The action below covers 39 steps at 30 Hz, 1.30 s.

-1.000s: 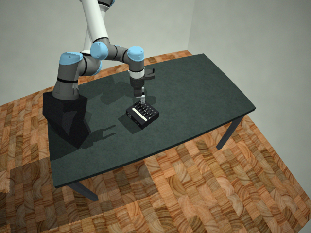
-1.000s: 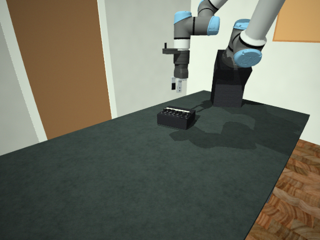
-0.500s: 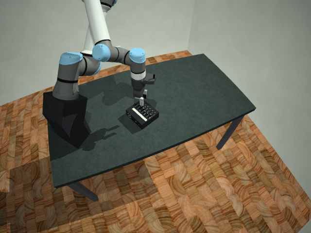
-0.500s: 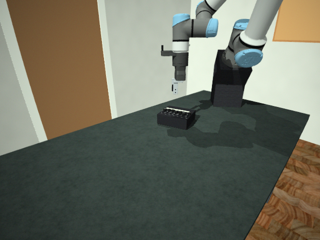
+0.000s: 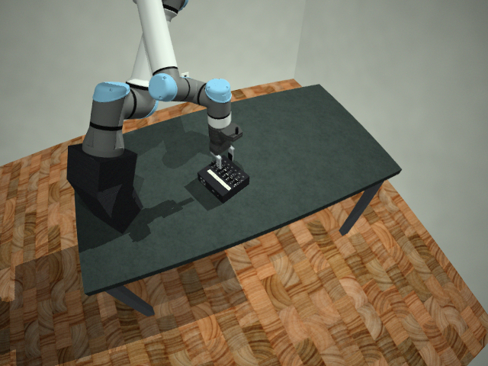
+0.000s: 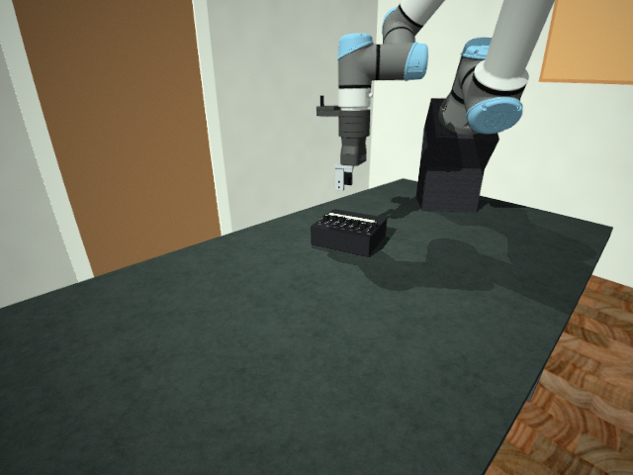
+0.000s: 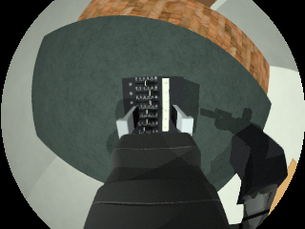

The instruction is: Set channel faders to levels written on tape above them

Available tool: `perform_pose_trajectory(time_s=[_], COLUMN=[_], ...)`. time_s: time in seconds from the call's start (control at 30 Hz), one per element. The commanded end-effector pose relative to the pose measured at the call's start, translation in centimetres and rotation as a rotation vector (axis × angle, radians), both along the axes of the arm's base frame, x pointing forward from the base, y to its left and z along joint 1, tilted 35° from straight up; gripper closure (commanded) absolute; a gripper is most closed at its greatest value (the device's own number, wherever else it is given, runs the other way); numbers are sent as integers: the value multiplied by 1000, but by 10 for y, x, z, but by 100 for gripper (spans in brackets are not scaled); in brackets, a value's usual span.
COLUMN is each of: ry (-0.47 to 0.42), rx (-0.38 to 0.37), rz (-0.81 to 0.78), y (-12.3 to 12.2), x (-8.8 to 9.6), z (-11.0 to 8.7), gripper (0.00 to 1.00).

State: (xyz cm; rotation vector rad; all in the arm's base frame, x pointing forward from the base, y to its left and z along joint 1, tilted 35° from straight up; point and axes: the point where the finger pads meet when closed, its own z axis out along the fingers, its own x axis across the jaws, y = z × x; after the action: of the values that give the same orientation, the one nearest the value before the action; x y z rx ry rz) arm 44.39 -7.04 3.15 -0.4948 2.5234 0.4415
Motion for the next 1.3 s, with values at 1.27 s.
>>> perform_pose_trajectory(time_s=[1.27], ry=[523], rx=[559], rz=[-1097], y=[28], x=[6], z=[-31], gripper=[0])
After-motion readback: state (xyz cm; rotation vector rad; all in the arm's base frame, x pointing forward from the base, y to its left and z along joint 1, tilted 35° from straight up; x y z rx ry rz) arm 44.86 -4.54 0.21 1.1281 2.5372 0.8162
